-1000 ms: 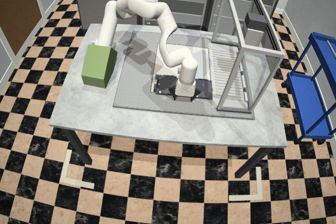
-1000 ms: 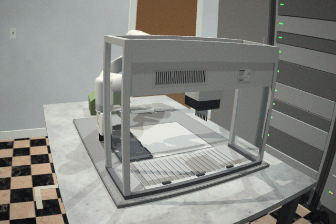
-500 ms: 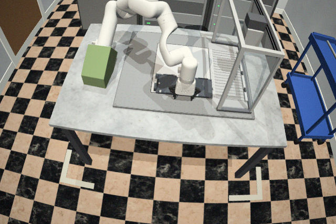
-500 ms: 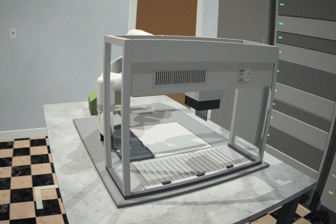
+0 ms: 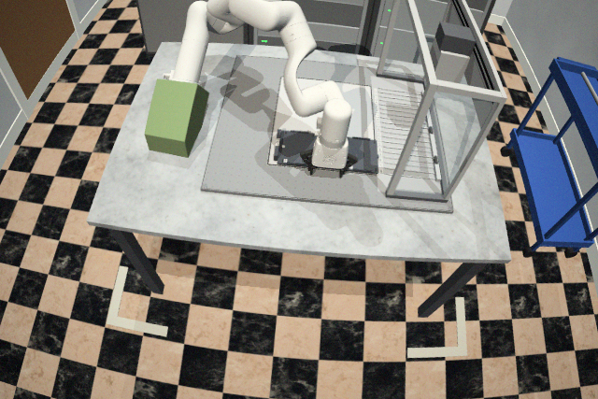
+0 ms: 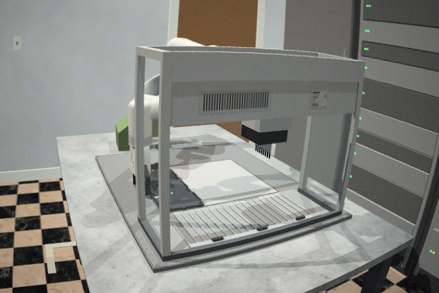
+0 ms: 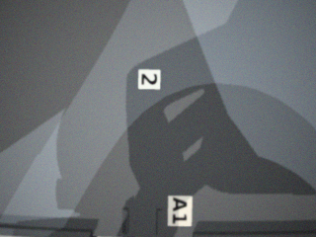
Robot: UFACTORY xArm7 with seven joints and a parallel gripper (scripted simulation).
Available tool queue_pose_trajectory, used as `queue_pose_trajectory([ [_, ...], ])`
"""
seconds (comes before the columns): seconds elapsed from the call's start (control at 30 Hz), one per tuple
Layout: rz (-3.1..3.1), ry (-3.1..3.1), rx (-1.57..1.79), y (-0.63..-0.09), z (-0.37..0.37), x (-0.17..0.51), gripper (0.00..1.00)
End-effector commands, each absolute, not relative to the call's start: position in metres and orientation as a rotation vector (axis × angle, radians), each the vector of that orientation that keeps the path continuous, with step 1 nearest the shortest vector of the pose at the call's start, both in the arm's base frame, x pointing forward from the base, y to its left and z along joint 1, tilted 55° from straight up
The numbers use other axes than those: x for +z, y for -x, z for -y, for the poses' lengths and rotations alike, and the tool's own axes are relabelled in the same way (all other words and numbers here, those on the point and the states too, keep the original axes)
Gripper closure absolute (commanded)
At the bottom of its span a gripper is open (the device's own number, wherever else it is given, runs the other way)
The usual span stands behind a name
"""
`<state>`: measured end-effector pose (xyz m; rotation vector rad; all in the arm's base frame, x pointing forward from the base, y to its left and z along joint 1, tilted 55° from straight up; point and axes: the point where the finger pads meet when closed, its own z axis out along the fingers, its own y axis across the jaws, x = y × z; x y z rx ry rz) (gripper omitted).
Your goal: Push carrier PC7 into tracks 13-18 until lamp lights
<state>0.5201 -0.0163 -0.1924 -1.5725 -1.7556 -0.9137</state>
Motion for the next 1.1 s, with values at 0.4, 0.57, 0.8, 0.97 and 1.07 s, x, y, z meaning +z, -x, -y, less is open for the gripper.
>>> queue_pose_trajectory([
  [0.4,1.758,1.578,-0.915,-0.5207,0.0151,-0.186,0.0],
  [0.57,1.758,1.578,-0.915,-0.5206,0.015,-0.1858,0.0],
  [0.8,1.758,1.578,-0.915,-0.5207,0.015,-0.1858,0.0],
  [0.97,1.758,1.578,-0.915,-0.5207,0.015,-0.1858,0.0],
  [1.07,1.758,1.578,-0.915,-0.5207,0.015,-0.1858,0.0],
])
